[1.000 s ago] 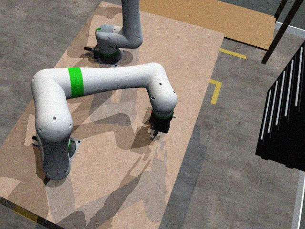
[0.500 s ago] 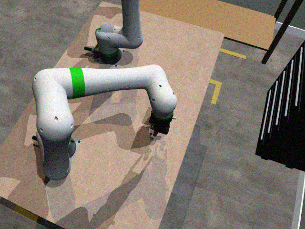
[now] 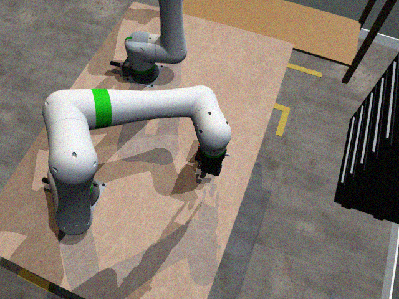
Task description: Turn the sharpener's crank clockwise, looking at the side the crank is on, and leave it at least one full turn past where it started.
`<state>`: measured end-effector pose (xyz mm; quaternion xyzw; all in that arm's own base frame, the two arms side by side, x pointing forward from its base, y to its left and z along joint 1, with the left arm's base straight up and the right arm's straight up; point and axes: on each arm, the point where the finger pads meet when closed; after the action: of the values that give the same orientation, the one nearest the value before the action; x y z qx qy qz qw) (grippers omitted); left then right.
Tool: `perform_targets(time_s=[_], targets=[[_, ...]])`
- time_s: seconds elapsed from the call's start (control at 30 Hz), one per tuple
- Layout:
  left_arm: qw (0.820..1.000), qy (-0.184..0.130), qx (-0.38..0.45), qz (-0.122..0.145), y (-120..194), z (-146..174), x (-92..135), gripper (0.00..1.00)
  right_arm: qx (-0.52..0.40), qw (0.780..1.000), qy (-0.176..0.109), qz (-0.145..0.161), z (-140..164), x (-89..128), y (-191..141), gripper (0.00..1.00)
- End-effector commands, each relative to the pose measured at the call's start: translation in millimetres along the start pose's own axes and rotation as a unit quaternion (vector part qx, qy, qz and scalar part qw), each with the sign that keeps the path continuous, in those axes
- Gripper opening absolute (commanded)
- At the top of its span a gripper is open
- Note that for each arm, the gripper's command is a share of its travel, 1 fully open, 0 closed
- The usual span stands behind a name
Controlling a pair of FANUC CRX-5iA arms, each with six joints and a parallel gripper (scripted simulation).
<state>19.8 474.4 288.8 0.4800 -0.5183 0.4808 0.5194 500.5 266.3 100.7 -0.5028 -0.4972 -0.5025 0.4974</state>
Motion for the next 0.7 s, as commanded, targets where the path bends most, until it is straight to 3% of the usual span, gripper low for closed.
perform_targets(time_s=[0.0, 0.53, 0.57, 0.67], targets=[[1.0, -0.001, 0.0, 0.0, -0.1, -0.2, 0.8, 1.0, 0.0, 1.0, 0.0, -0.001, 0.2, 1.0, 0.6, 0.97], [1.0, -0.001, 0.0, 0.0, -0.1, -0.2, 0.8, 1.0, 0.0, 1.0, 0.0, -0.001, 0.2, 1.0, 0.6, 0.97], [1.0, -0.001, 0.0, 0.0, -0.1, -0.2, 0.8, 1.0, 0.0, 1.0, 0.0, -0.001, 0.2, 1.0, 0.6, 0.0], [1.0, -0.001, 0.0, 0.0, -0.1, -0.2, 0.8, 1.0, 0.0, 1.0, 0.0, -0.001, 0.2, 1.0, 0.6, 0.0]])
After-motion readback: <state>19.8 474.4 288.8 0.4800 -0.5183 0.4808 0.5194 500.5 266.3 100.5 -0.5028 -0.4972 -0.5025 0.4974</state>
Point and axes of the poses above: on each arm, the point where the finger pads meet when closed, its own x axis back along the fingers, its own y axis across the jaws, z = x × y, and after that the axes turned 2 degrees about -x, right-handed
